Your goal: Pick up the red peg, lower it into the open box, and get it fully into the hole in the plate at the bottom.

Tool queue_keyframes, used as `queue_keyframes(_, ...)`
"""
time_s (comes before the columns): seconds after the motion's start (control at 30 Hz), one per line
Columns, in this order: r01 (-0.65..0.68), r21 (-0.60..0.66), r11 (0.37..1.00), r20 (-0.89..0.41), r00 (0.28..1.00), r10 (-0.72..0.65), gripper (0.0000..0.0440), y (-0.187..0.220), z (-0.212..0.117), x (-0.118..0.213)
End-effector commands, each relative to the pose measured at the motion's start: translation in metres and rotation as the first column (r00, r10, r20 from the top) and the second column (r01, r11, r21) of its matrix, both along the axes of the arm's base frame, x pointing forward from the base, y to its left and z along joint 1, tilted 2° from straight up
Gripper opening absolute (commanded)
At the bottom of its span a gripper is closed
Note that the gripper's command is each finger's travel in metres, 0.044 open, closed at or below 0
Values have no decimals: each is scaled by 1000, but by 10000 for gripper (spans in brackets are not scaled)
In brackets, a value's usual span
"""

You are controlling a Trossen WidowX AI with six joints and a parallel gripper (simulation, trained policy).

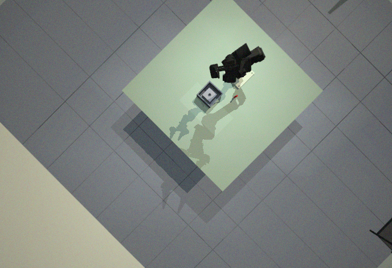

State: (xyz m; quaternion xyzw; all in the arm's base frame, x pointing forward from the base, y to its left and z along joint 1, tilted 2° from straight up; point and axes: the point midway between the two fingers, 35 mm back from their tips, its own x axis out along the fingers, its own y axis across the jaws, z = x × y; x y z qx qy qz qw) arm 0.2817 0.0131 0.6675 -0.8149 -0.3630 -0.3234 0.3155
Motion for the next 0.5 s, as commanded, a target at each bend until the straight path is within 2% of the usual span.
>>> queue_keyframes(0.0,-67,87,994,-80,994,74,440,2,-10,10)
queue_keyframes(0.23,-168,250,954,-195,956,220,440,8,-25,24)
queue_keyframes(0.47,-231,418,879,-284,885,368,440,15,-43,37)
